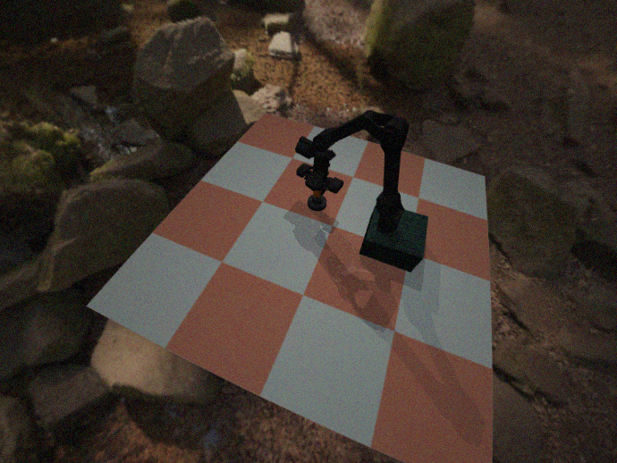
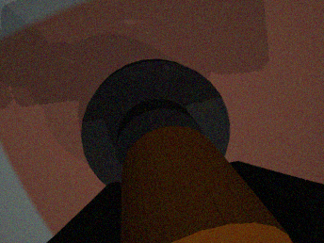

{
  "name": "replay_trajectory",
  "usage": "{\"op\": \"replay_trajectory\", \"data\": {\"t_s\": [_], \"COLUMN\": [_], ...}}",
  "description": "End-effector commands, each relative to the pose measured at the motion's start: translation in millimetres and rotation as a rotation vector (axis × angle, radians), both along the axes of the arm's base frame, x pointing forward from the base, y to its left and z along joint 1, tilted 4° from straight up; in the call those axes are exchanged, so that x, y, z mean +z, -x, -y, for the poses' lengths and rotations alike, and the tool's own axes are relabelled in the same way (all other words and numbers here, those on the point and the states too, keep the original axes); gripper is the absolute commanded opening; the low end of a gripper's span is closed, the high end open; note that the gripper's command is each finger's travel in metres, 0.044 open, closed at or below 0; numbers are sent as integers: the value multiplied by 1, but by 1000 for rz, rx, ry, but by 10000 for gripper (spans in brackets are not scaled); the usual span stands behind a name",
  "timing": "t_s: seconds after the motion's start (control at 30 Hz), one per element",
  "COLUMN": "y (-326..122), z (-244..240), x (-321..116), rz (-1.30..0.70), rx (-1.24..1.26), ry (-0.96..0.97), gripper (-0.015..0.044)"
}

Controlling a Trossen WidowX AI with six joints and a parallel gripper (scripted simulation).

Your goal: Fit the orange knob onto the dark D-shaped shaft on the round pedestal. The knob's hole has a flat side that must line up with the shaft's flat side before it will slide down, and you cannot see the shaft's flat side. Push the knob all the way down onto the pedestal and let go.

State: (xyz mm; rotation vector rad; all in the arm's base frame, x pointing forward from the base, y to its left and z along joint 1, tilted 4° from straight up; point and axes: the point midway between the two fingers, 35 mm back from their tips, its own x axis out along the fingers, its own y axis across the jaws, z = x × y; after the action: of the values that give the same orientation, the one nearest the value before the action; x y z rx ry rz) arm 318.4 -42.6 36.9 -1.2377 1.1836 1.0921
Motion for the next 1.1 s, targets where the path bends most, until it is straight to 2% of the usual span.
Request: {"op": "replay_trajectory", "data": {"t_s": [0.0, 1.07], "y": [1, 0], "z": [-1, 0], "x": [3, 1], "rz": [6, 6], "rx": [59, 68], "ry": [4, 5], "gripper": [0, 0]}}
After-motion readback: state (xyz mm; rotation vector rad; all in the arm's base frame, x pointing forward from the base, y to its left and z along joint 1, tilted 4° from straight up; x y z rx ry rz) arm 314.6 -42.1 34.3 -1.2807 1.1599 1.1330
